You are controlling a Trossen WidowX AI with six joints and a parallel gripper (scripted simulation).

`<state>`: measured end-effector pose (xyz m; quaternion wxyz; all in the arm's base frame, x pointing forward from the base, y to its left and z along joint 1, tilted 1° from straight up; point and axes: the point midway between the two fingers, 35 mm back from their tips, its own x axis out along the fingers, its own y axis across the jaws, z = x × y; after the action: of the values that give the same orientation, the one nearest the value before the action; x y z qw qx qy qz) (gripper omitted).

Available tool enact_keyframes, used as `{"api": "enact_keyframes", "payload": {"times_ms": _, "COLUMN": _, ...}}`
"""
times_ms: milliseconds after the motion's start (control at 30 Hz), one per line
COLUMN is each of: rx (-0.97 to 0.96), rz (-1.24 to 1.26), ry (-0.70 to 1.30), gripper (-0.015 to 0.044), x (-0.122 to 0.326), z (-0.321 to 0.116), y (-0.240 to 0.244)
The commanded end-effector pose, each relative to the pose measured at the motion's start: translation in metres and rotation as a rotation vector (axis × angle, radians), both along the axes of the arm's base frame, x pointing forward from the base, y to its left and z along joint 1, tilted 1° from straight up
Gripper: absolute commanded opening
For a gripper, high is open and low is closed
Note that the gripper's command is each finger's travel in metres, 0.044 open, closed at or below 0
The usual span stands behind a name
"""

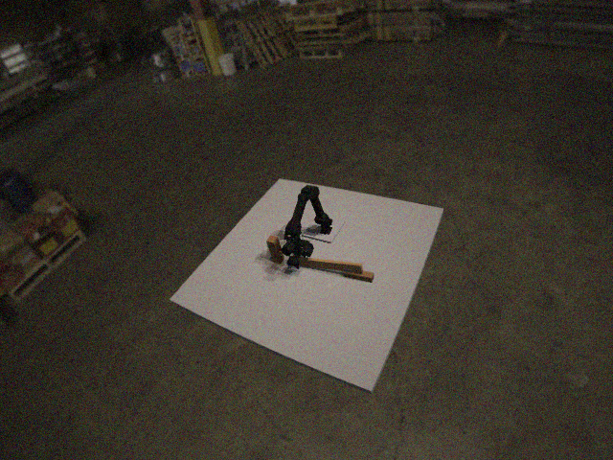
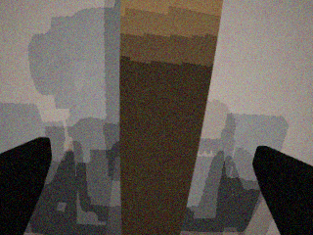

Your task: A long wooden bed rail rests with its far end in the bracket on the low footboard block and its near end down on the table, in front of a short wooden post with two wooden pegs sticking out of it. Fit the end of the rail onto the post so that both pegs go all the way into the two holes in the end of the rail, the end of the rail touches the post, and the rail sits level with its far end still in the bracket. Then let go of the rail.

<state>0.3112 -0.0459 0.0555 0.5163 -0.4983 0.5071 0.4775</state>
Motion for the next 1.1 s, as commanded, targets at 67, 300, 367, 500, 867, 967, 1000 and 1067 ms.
{"api": "enact_keyframes", "payload": {"times_ms": 67, "rx": 0.006, "rz": 0.006, "ry": 0.014, "gripper": 0.044, "x": -0.0031, "z": -0.0124, "y": 0.0009}}
{"api": "enact_keyframes", "payload": {"times_ms": 300, "rx": 0.006, "rz": 0.006, "ry": 0.014, "gripper": 0.0282, "x": -0.0031, "z": -0.0126, "y": 0.0009}}
{"api": "enact_keyframes", "payload": {"times_ms": 367, "rx": 0.006, "rz": 0.006, "ry": 0.014, "gripper": 0.023, "x": -0.0031, "z": -0.0126, "y": 0.0009}}
{"api": "enact_keyframes", "payload": {"times_ms": 500, "rx": 0.006, "rz": 0.006, "ry": 0.014, "gripper": 0.0125, "x": -0.0031, "z": -0.0126, "y": 0.0009}}
{"api": "enact_keyframes", "payload": {"times_ms": 867, "rx": 0.006, "rz": 0.006, "ry": 0.014, "gripper": 0.0, "x": -0.0031, "z": -0.0126, "y": 0.0009}}
{"api": "enact_keyframes", "payload": {"times_ms": 967, "rx": 0.006, "rz": 0.006, "ry": 0.014, "gripper": 0.0, "x": -0.0031, "z": -0.0126, "y": 0.0009}}
{"api": "enact_keyframes", "payload": {"times_ms": 1000, "rx": 0.006, "rz": 0.006, "ry": 0.014, "gripper": 0.0, "x": -0.0031, "z": -0.0126, "y": 0.0009}}
{"api": "enact_keyframes", "payload": {"times_ms": 1067, "rx": 0.006, "rz": 0.006, "ry": 0.014, "gripper": 0.0, "x": -0.0031, "z": -0.0126, "y": 0.0009}}
